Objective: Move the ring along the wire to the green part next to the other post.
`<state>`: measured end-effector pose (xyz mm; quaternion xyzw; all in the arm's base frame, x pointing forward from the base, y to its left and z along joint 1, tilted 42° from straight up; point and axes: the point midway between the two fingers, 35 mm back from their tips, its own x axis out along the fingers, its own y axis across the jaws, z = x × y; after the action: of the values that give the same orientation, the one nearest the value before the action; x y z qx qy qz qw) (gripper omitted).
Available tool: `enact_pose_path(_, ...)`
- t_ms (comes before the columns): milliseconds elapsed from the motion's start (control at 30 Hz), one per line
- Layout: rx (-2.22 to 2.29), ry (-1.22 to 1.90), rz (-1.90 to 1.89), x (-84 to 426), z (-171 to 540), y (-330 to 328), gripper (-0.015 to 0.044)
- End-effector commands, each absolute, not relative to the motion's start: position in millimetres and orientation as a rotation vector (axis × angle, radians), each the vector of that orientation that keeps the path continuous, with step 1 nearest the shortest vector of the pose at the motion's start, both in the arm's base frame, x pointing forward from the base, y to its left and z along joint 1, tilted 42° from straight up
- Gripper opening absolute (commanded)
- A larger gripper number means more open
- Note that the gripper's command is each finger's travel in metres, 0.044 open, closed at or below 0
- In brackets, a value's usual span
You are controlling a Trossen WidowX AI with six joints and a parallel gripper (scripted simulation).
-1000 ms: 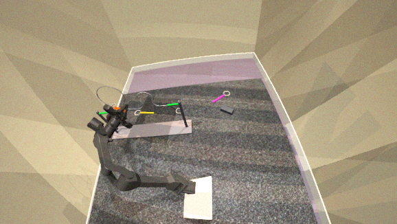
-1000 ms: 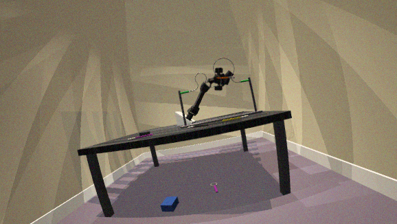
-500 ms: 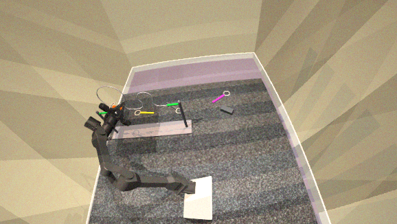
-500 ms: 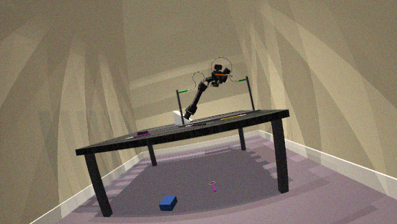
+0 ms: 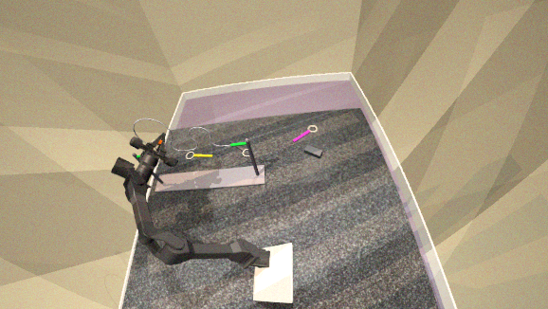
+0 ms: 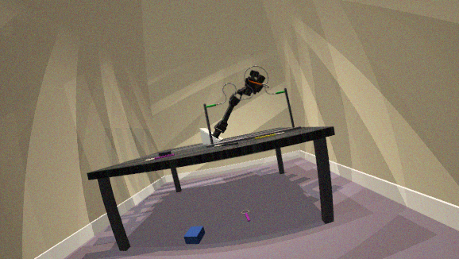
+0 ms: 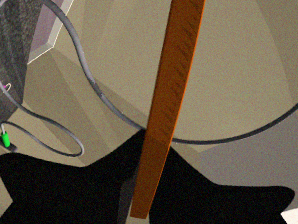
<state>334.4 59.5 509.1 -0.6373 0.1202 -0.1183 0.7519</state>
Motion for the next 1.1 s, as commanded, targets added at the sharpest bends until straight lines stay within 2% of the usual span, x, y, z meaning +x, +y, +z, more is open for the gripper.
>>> enact_pose_path(0, -1.421, 0.246, -0.269, 333, 520, 58, -0.0150)
enact_pose_path(1067, -1.334, 0.212, -0.185, 341, 535, 57, -0.0150)
